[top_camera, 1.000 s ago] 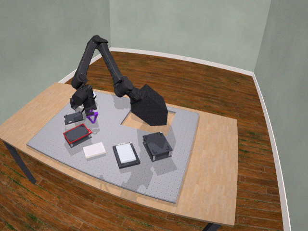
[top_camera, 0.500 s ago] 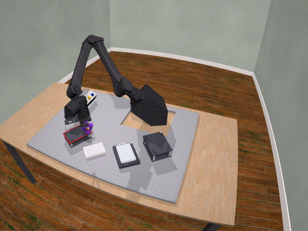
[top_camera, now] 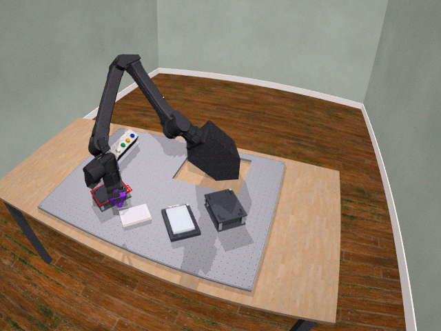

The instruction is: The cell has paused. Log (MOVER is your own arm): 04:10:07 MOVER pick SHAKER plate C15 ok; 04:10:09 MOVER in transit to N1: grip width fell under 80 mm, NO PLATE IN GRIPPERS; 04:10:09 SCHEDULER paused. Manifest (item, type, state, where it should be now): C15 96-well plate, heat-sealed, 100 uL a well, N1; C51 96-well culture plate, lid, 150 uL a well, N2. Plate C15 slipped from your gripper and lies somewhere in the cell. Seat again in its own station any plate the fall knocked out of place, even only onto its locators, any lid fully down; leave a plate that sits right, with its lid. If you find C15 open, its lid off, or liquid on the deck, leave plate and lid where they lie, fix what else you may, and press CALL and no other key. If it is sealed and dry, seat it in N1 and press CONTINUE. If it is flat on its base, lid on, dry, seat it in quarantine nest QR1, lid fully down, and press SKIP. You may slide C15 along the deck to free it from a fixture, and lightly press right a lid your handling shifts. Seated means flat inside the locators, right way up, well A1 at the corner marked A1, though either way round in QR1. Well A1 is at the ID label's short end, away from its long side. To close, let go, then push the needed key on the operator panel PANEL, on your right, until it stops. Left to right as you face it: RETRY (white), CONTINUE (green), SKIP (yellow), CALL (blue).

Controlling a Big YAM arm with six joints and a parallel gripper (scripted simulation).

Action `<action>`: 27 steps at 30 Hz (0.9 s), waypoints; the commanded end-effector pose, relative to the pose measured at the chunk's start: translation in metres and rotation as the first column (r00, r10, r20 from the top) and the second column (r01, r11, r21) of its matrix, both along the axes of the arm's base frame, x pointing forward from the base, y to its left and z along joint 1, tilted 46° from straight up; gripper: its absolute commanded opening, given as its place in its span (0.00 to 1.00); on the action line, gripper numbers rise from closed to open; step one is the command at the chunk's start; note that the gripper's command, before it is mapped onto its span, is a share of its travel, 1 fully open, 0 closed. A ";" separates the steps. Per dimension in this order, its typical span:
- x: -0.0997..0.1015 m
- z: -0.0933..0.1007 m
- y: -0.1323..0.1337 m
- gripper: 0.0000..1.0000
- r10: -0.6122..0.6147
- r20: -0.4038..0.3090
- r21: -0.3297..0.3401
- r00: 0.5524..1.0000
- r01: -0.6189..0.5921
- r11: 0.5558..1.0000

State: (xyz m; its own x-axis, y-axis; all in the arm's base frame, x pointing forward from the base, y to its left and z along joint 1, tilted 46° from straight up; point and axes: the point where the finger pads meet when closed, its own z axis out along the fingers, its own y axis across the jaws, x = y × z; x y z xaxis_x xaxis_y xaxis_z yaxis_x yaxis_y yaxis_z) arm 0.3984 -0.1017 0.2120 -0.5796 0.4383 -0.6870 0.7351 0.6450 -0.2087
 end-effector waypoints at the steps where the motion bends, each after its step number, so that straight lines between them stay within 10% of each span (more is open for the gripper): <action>1: 0.028 0.012 -0.009 1.00 0.013 0.019 -0.013 1.000 -0.012 1.000; 27: 0.025 0.008 -0.004 1.00 0.019 0.010 -0.012 1.000 -0.019 1.000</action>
